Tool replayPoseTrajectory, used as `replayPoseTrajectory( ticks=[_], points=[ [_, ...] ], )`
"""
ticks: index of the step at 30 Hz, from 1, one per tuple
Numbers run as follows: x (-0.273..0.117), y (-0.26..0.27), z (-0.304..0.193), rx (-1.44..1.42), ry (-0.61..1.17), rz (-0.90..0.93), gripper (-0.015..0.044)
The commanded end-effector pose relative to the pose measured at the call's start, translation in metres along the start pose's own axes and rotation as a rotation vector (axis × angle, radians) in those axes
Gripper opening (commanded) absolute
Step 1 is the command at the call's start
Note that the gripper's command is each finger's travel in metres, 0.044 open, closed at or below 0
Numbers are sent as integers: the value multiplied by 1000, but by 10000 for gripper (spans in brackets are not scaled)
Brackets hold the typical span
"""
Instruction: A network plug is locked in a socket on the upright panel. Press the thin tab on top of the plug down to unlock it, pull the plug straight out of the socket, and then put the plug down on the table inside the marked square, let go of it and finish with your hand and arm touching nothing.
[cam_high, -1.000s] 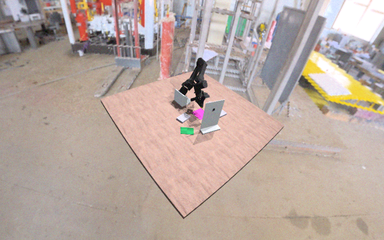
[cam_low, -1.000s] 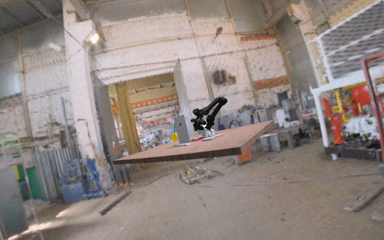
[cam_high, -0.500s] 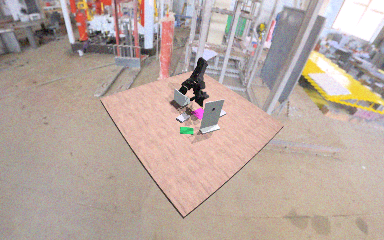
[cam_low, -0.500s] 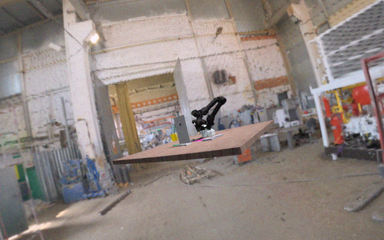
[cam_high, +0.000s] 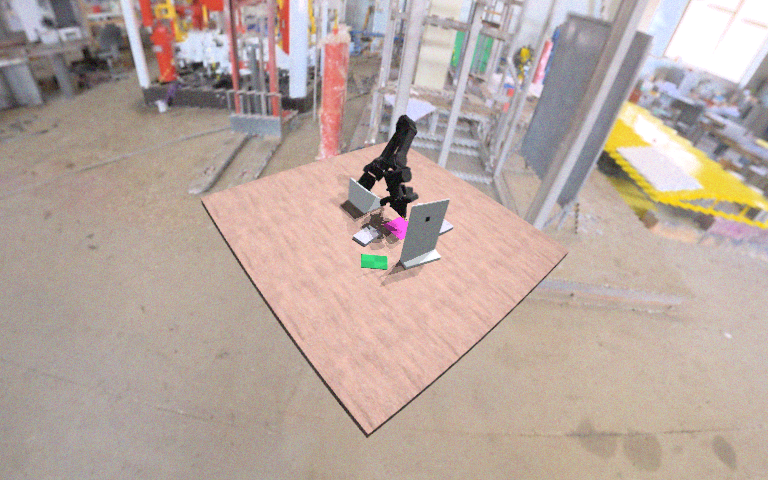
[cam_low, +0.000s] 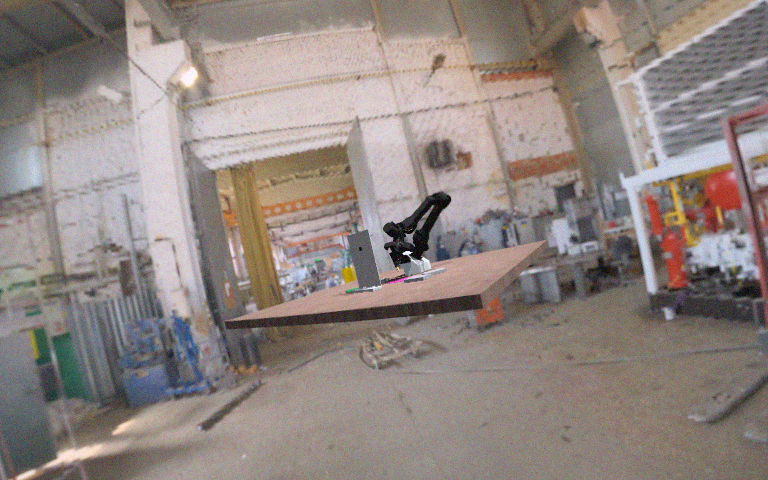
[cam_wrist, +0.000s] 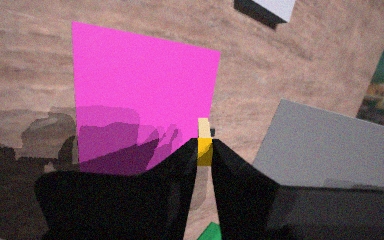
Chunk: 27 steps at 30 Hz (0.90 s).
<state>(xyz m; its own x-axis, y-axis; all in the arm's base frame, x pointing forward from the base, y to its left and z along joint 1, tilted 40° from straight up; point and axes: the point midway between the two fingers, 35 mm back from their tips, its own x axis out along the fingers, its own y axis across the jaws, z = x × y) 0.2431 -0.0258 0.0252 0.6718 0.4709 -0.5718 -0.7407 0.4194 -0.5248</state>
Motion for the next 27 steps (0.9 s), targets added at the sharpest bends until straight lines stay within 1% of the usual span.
replayPoseTrajectory(
  ticks=[1, 27],
  points=[
    [4, 3, -1, 7, 3, 4, 0],
    [24, 17, 0, 8, 3, 3, 0]
  ],
)
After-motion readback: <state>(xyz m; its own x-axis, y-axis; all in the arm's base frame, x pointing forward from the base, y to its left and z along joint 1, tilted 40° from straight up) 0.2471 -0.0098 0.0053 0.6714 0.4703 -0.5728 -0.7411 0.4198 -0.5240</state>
